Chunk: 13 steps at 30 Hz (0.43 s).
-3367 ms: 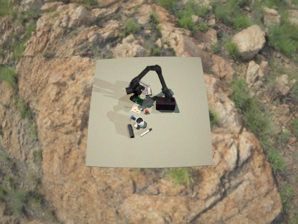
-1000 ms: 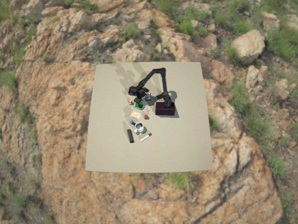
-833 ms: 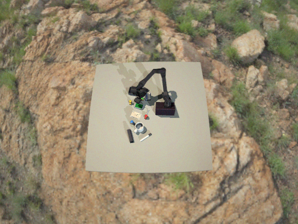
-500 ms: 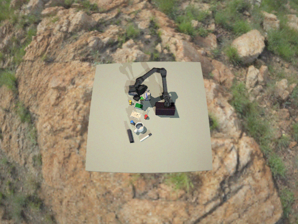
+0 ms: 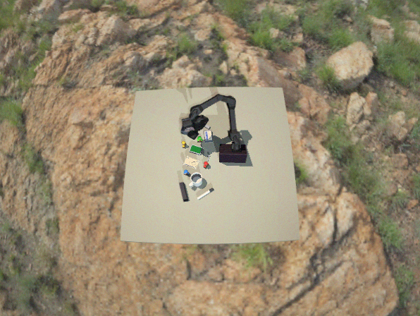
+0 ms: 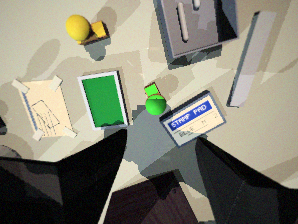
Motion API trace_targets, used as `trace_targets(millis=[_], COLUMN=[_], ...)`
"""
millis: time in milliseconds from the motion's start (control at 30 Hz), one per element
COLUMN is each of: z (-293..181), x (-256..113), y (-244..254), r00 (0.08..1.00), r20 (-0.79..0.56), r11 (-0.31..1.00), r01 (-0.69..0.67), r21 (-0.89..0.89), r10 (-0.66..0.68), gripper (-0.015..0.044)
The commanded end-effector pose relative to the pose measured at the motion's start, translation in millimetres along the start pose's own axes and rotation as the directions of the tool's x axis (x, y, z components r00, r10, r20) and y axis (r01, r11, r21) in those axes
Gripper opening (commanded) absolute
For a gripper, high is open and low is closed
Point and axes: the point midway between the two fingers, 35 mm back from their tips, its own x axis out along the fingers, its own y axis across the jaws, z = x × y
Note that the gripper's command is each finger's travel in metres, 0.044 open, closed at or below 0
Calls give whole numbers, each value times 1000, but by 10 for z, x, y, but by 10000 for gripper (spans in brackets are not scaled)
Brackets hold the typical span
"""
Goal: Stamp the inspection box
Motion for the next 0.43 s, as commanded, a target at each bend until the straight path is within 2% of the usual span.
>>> trace_targets(millis=[0, 400], z=[-2, 4], x=[-12, -6], y=[-3, -1], r00=[1000, 1000], r20=[-3, 1], r11=[1000, 1000], r01=[-5, -1], r21=[7, 1], r10=[5, 1], gripper=[261, 261])
